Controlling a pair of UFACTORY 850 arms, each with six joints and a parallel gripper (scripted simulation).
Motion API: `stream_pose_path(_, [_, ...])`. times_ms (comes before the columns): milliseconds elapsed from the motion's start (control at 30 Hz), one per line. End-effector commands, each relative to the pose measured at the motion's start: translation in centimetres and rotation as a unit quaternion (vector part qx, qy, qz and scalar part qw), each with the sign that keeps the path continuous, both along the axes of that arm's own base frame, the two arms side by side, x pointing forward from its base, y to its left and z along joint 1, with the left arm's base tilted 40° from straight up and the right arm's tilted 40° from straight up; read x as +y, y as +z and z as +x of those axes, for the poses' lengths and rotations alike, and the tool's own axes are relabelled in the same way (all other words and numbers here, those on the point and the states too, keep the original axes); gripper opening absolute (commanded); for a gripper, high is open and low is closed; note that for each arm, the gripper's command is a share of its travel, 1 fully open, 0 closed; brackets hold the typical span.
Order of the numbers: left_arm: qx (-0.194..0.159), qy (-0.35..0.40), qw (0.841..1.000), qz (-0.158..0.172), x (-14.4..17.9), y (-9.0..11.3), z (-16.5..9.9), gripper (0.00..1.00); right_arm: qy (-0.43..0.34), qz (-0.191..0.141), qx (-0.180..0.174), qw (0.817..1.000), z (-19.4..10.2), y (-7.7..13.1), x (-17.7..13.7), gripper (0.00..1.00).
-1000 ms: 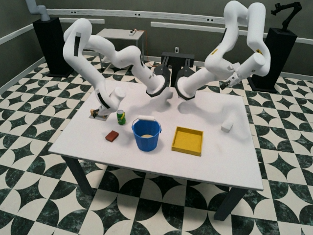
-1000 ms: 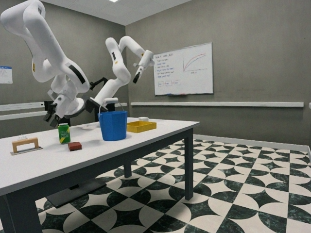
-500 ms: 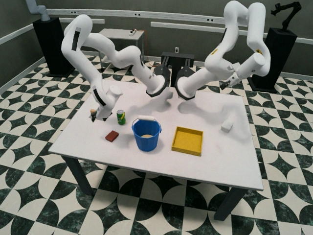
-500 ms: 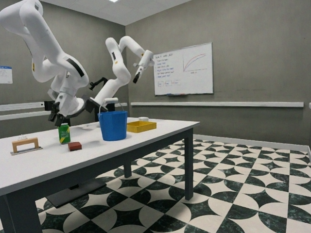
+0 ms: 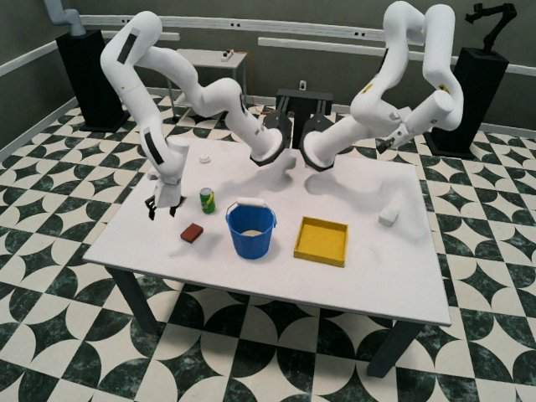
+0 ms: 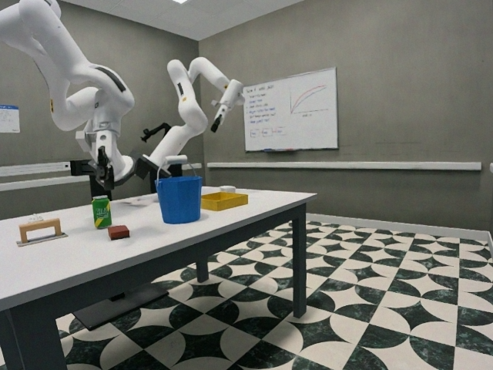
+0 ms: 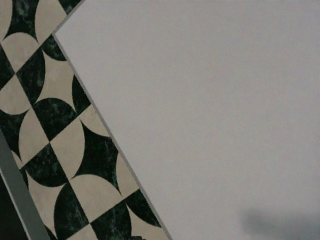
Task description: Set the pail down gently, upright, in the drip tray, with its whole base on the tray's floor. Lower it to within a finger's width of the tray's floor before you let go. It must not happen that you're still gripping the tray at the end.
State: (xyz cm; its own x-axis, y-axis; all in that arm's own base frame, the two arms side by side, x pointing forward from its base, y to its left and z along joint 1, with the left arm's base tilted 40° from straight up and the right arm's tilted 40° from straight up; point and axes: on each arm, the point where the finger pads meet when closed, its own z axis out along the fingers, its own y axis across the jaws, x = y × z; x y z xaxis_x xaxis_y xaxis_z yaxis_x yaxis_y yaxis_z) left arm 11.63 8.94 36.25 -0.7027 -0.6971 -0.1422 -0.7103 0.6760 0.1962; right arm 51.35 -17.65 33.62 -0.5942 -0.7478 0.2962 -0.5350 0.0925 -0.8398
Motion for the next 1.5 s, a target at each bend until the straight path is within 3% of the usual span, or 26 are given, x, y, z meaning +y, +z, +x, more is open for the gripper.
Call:
stream_pose_path(0, [0.000,0.000,1.000,0.000,0.0,0.1,0.0,1.00,0.074,0.020,0.005,0.997,2.6,2.5,2.5,1.00])
stream_pose_path(267, [0.000,0.000,1.000,0.000,0.0,0.1,0.0,1.00,0.185,0.022,0.018,0.982,4.7,7.0,6.6,1.00])
stream_pose_path(333, [0.000,0.000,1.000,0.000,0.0,0.1,0.0,1.00,0.185,0.022,0.018,0.982,4.7,7.0,6.6,1.00])
stream_pose_path(400, [0.000,0.000,1.000,0.000,0.0,0.1,0.0,1.00,0.236,0.017,0.025,0.971,5.2,9.1,8.5,1.00])
stream_pose_path(767, [0.000,0.000,1.000,0.000,0.0,0.1,0.0,1.00,0.369,-0.019,0.055,0.927,4.4,15.2,13.4,1.00])
stream_pose_path(900, [0.000,0.000,1.000,0.000,0.0,0.1,0.0,1.00,0.392,-0.028,0.062,0.917,4.0,16.3,14.2,1.00])
stream_pose_path(967, [0.000,0.000,1.000,0.000,0.0,0.1,0.0,1.00,0.433,-0.048,0.077,0.897,3.0,18.3,15.6,1.00])
stream_pose_path(1400, [0.000,0.000,1.000,0.000,0.0,0.1,0.0,1.00,0.548,-0.127,0.139,0.815,-2.5,24.1,18.8,1.00])
stream_pose_path(1467, [0.000,0.000,1.000,0.000,0.0,0.1,0.0,1.00,0.548,-0.127,0.139,0.815,-2.5,24.1,18.8,1.00])
